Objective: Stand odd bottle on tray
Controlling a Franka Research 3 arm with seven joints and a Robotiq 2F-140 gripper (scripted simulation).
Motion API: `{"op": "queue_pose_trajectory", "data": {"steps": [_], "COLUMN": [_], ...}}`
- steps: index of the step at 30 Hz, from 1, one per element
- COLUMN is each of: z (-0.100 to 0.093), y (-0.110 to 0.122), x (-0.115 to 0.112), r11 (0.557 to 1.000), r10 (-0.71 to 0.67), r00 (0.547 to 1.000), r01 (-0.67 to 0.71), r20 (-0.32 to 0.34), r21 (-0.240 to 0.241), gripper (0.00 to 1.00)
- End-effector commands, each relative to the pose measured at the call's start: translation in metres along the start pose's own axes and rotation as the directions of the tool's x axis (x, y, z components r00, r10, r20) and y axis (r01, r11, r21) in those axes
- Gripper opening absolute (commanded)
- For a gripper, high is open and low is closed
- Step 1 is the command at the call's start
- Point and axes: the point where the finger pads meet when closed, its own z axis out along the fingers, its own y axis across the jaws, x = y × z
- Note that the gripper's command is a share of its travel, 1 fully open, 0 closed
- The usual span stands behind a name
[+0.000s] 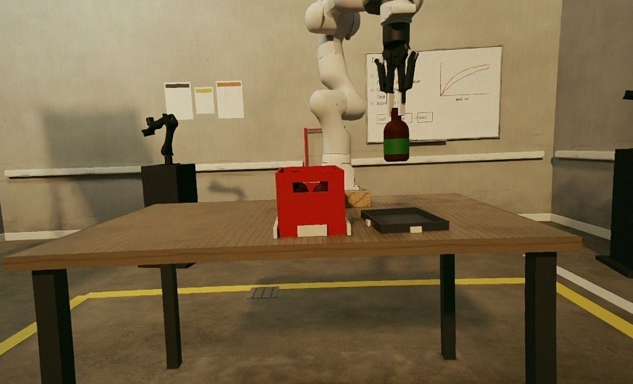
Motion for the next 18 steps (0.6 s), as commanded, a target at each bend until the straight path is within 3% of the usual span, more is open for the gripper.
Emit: {"op": "queue_pose_trajectory", "data": {"steps": [1,18], "z": [-0.0028,-0.0028], "y": [-0.0034,-0.0062], "x": [-0.0036,-0.0086], "r11": [1.0,1.0], "r10": [0.011,0.011], "r00": [1.0,1.0], "r01": [-0.011,-0.011], "r20": [-0.001,-0.001], "r21": [0.008,0.008], "gripper": [0.1,0.1]}}
